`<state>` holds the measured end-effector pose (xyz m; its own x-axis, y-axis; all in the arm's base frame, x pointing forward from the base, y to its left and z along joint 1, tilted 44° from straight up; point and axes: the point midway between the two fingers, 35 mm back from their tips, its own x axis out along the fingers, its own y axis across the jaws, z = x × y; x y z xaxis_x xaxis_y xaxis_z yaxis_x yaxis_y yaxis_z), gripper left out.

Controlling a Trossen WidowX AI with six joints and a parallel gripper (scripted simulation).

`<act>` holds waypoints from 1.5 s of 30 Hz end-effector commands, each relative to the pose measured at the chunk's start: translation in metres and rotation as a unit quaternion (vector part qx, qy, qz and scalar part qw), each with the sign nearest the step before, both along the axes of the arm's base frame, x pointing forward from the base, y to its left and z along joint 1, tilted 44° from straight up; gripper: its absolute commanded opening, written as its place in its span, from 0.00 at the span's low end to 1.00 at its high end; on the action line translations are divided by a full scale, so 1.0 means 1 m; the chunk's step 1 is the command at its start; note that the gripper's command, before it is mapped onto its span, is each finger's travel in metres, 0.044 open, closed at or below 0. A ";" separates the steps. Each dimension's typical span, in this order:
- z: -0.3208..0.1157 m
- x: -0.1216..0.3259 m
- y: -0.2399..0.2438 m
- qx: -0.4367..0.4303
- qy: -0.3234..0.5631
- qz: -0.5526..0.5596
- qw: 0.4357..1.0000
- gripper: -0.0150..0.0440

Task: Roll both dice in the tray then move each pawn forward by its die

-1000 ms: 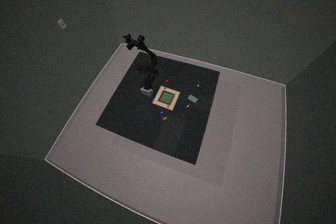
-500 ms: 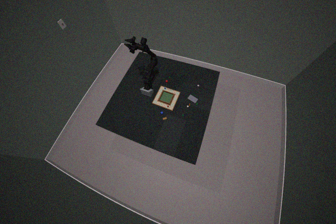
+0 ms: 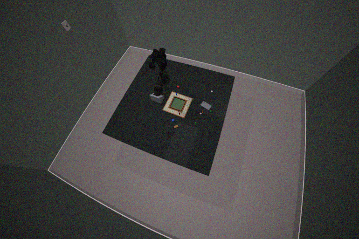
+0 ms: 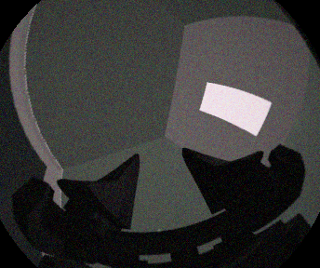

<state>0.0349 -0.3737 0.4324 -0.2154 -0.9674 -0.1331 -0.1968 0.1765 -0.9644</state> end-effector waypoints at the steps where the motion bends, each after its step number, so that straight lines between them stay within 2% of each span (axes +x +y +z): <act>1: -0.026 0.065 0.014 0.033 -0.092 0.104 0.990 0.72; 6: -0.059 0.138 0.046 0.104 -0.194 0.207 0.953 0.72; 12: -0.096 0.209 0.110 0.211 -0.279 0.315 0.882 0.72; 20: -0.139 0.261 0.200 0.380 -0.363 0.352 0.774 0.72; 24: -0.164 0.276 0.262 0.493 -0.387 0.340 0.701 0.72; 30: -0.198 0.271 0.358 0.655 -0.380 0.268 0.595 0.72; 36: -0.225 0.235 0.446 0.782 -0.322 0.145 0.513 0.72; 41: -0.242 0.187 0.505 0.850 -0.241 0.004 0.469 0.72; 45: -0.251 0.143 0.538 0.867 -0.165 -0.117 0.455 0.72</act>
<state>0.2116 0.1413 0.1873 0.1797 0.6488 -0.7394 0.0043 0.7511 0.6602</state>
